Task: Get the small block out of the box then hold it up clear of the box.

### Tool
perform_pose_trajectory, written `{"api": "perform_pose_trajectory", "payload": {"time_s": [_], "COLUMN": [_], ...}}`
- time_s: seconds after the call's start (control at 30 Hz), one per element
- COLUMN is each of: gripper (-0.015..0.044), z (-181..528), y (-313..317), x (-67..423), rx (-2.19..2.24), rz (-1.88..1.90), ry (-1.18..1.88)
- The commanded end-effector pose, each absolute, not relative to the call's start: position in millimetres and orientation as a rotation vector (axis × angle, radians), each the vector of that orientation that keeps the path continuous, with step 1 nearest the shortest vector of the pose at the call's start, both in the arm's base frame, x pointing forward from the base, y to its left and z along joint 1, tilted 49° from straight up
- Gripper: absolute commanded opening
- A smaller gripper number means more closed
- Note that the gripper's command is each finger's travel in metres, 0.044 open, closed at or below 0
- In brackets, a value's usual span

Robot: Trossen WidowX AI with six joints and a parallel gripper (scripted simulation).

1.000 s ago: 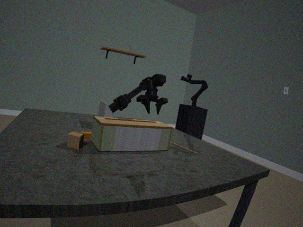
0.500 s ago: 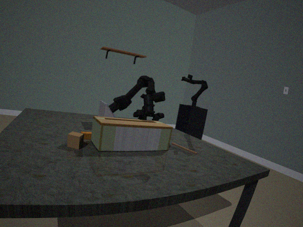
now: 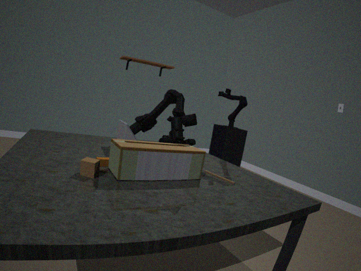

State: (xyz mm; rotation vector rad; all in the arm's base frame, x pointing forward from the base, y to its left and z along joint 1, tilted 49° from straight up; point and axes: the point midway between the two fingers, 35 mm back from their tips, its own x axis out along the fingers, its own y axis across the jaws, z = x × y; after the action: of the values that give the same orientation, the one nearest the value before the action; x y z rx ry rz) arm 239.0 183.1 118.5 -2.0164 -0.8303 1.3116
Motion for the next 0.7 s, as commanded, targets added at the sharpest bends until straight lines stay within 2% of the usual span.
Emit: {"api": "perform_pose_trajectory", "payload": {"time_s": [0.0, 0.67], "gripper": [0.0285, 0.0285], "z": [109.7, 89.2], "y": [187.0, 210.2], "x": [237.8, 234.9], "rx": [-2.010, -2.009], "rz": [1.327, 1.319], "ry": [-0.816, -0.818]}}
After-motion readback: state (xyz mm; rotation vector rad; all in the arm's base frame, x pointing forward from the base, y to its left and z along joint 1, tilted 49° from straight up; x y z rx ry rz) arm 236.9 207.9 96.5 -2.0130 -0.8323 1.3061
